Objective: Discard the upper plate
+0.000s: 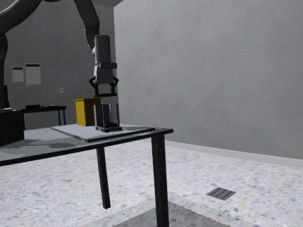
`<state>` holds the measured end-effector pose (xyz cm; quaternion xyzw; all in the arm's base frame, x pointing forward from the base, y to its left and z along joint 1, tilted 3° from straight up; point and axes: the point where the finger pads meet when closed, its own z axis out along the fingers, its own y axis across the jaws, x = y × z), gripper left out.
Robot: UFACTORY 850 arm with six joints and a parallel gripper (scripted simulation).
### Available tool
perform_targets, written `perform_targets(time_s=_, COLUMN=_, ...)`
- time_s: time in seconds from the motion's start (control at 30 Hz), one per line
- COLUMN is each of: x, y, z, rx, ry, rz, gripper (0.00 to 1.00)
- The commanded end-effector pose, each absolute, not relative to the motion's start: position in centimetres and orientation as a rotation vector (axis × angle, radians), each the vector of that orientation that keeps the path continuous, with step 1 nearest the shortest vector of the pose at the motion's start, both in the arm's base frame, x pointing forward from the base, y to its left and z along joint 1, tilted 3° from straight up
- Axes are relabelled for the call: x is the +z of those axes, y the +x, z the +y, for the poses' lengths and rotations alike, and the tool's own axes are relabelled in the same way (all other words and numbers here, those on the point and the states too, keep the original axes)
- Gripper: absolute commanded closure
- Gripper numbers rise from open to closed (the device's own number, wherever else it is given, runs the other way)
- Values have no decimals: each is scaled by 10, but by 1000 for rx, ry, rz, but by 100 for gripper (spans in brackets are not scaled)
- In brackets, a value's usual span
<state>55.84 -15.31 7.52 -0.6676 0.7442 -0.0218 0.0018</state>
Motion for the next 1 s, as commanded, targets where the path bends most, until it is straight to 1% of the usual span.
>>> perform_targets(time_s=0.0, x=84, y=559, z=-153, rx=-71, ry=-2094, rz=2334, gripper=100)
perform_targets(time_s=0.97, x=125, y=558, z=-152, rx=-71, ry=-2094, rz=2334, gripper=100)
